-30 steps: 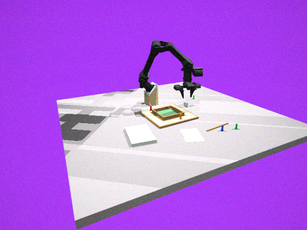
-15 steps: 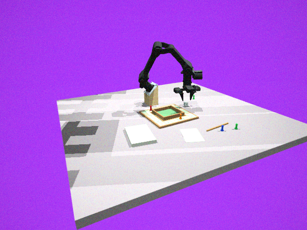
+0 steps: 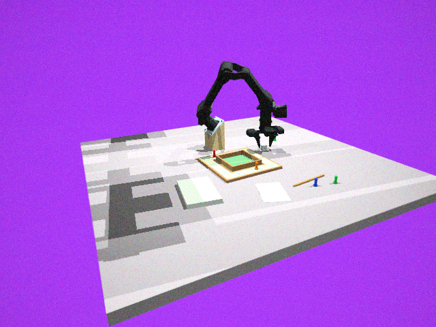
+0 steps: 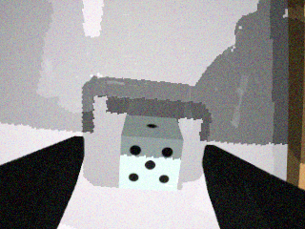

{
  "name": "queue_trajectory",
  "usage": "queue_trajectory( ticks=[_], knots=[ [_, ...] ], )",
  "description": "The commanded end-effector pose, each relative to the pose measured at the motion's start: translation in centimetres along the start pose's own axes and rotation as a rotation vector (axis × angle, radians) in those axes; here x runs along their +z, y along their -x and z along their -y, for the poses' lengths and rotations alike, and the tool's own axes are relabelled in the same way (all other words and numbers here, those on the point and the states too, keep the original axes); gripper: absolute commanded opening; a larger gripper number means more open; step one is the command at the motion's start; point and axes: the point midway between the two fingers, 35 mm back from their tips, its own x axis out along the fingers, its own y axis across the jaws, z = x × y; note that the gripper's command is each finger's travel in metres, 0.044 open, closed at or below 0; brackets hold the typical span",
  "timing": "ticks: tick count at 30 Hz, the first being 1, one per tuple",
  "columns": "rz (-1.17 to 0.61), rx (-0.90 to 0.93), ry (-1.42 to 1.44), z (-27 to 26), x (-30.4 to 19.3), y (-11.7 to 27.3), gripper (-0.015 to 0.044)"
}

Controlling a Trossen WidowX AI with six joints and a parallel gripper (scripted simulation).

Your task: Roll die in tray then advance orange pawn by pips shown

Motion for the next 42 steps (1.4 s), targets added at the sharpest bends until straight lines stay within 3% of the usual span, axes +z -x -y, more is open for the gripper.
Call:
queue_trajectory(
  ticks=[1,5,13,16,31,42],
  knots=[
    [-0.002,-0.010,0.005,0.2,-0.1,-0.6,0.0222],
    [-0.002,-0.010,0.005,0.2,-0.1,-0.6,0.0118],
    [-0.002,-0.010,0.005,0.2,-0.1,-0.6,0.0064],
    [-0.002,-0.009,0.006,0.1,0.0,-0.2,0.0000],
    [-0.004,-0.005,0.007,-0.8,0.4,11.2,0.0000],
    [-0.006,0.004,0.126,0.1,1.8,11.8,0.0000]
  ],
)
